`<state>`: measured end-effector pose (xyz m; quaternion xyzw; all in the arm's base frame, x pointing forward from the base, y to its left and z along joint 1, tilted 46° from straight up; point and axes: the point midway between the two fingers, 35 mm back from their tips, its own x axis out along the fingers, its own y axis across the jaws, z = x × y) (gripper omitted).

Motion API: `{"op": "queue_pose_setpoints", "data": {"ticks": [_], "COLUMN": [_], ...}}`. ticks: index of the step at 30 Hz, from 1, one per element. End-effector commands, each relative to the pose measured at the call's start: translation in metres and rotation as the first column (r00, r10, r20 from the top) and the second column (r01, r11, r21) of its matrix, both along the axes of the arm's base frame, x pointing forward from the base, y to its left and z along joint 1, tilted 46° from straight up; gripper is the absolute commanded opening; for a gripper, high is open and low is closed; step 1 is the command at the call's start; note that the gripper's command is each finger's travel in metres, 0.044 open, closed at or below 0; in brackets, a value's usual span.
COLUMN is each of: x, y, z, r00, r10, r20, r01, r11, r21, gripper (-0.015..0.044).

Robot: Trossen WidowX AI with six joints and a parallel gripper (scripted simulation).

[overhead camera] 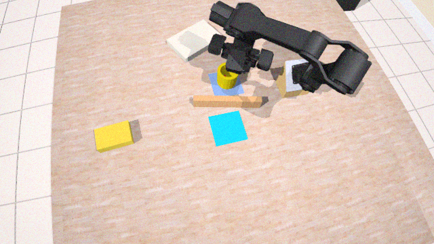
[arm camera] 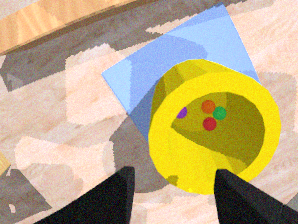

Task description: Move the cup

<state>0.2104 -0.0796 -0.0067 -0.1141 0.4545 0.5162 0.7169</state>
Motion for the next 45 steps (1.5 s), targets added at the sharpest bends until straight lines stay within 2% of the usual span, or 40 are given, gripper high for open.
{"op": "queue_pose_setpoints", "data": {"ticks": [1, 45], "x": [-0.004, 0.000], "y": [0.001, 0.045], "z": [0.002, -0.041], "r00": [0.999, 0.999], "r10": [0.026, 0.026], "r20": [0.022, 0.023], "r01": [-0.028, -0.028], "r11": [0.995, 0.995], "r21": [0.092, 0.094], "gripper": [0.0167, 0.0167]}}
